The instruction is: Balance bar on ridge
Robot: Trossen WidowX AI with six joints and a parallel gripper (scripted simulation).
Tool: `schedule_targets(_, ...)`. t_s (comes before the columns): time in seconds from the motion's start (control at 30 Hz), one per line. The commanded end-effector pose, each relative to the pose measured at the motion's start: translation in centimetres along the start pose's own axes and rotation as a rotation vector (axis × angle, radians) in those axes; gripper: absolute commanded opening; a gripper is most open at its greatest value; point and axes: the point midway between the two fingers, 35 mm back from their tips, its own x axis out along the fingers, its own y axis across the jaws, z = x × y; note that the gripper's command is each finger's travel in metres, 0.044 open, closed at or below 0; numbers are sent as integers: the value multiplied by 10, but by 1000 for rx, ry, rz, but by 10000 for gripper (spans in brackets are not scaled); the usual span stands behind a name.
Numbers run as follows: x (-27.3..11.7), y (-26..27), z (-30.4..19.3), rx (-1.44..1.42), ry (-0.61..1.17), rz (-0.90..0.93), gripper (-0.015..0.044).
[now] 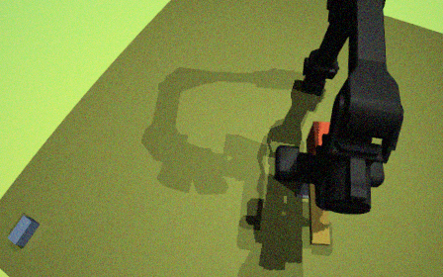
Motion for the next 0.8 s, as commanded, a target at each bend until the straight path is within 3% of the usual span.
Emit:
schedule_targets(0.0,3,1,2,7,-5,4,0)
schedule_targets(0.77,40,1,1,8,-5,4,0)
